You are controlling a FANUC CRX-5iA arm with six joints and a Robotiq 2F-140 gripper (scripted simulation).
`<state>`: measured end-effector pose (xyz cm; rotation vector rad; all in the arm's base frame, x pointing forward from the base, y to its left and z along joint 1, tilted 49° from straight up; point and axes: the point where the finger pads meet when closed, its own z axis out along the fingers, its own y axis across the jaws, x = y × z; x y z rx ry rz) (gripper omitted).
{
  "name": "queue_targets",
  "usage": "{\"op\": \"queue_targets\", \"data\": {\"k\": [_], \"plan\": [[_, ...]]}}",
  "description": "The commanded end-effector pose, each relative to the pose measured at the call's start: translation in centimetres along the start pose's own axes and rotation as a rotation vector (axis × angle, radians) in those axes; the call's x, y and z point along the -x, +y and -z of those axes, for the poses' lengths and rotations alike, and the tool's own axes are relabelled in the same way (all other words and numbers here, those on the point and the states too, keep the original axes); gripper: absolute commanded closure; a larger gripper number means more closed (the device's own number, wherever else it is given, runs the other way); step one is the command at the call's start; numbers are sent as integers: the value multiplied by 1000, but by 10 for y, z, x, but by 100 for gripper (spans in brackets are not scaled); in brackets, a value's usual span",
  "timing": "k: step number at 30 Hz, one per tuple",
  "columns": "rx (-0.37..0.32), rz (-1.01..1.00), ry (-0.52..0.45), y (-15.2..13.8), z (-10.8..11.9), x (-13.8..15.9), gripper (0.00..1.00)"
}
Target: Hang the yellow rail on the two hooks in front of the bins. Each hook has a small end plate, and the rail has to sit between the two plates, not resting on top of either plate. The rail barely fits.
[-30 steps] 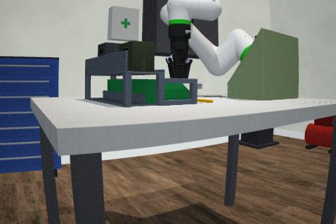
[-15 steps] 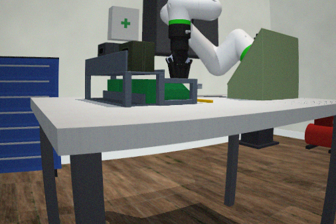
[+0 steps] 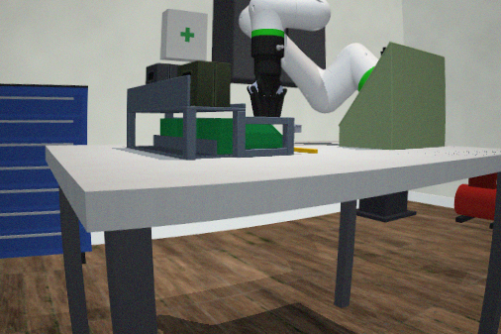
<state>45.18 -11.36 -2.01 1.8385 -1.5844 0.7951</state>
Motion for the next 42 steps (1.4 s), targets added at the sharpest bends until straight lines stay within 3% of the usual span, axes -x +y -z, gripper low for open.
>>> {"op": "queue_targets", "data": {"k": [1, 16, 21, 33, 38, 42], "plan": [[0, 0, 0, 0, 0, 0, 100], [0, 0, 0, 0, 0, 0, 100], [0, -32, 0, -9, 29, 0, 100], [0, -32, 0, -9, 29, 0, 100], [0, -32, 0, -21, 72, 1, 100], [0, -32, 0, -21, 72, 1, 100]]}}
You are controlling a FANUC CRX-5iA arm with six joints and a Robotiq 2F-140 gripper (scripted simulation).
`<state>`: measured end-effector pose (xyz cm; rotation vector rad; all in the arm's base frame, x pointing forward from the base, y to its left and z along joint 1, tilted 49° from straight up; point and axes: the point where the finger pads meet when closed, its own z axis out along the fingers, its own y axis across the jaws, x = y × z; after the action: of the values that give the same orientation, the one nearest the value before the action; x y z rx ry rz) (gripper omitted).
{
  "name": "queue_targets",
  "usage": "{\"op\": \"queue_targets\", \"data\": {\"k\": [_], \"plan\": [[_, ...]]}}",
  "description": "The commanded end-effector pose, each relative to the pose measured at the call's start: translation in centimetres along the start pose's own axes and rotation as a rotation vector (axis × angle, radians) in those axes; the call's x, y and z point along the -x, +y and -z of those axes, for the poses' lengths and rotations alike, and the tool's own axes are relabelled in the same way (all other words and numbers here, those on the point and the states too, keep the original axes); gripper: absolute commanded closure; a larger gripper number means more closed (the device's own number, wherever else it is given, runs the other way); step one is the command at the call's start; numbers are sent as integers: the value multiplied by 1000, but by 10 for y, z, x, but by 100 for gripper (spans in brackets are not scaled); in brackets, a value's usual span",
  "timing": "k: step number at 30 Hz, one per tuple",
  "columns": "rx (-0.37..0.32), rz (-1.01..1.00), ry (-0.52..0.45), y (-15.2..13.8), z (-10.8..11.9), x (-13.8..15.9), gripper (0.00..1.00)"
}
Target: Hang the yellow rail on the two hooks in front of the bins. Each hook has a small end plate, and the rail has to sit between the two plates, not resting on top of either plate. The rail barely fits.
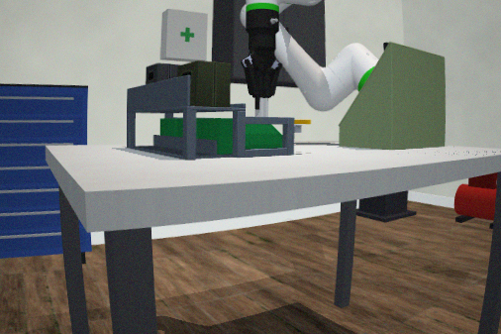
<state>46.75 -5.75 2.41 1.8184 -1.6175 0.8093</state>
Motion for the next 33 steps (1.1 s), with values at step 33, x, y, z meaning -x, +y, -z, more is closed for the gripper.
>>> {"op": "queue_targets", "data": {"k": [33], "plan": [[0, 0, 0, -7, 23, 1, 100]]}}
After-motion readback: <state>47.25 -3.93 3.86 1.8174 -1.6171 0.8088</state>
